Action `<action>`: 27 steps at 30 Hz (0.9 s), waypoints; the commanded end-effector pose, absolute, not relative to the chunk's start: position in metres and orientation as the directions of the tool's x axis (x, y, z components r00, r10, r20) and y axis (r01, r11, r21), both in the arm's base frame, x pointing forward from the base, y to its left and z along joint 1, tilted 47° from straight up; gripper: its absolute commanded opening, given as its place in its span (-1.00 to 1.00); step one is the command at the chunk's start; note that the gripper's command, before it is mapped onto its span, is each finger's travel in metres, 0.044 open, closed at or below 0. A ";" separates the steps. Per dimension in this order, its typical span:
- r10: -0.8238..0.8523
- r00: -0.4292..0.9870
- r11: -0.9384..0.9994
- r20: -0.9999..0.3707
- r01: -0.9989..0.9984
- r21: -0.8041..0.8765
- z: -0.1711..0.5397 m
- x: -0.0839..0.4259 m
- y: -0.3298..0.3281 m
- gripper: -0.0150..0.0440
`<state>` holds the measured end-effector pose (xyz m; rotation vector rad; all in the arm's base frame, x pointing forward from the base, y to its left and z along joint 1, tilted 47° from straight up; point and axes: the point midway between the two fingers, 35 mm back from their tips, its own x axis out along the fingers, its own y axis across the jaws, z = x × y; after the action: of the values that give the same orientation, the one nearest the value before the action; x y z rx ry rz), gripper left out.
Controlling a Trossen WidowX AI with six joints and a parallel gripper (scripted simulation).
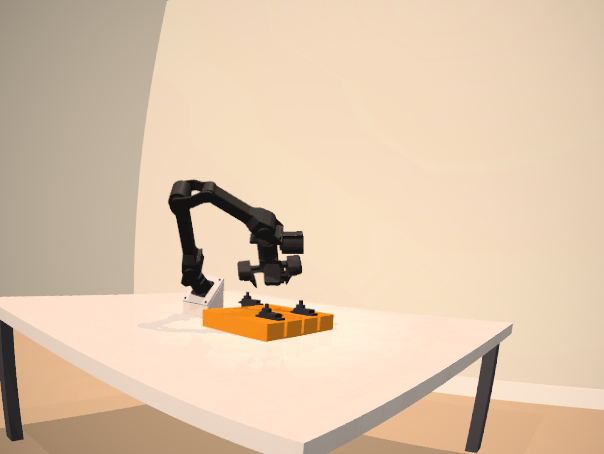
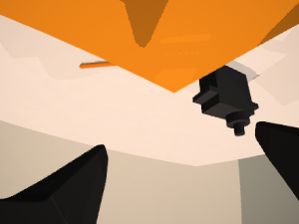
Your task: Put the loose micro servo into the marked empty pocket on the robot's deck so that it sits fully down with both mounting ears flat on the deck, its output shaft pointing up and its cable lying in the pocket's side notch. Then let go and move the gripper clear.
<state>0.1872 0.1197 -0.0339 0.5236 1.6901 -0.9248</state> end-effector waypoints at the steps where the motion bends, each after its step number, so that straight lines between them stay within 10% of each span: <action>1: -0.195 -0.321 0.671 -0.927 0.645 -0.365 -0.041 0.175 0.125 1.00; 27: -0.652 -0.068 0.757 -0.755 -0.021 -0.653 -0.075 0.103 0.142 1.00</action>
<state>0.1100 0.1425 -0.0715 -0.4434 1.6041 -0.6083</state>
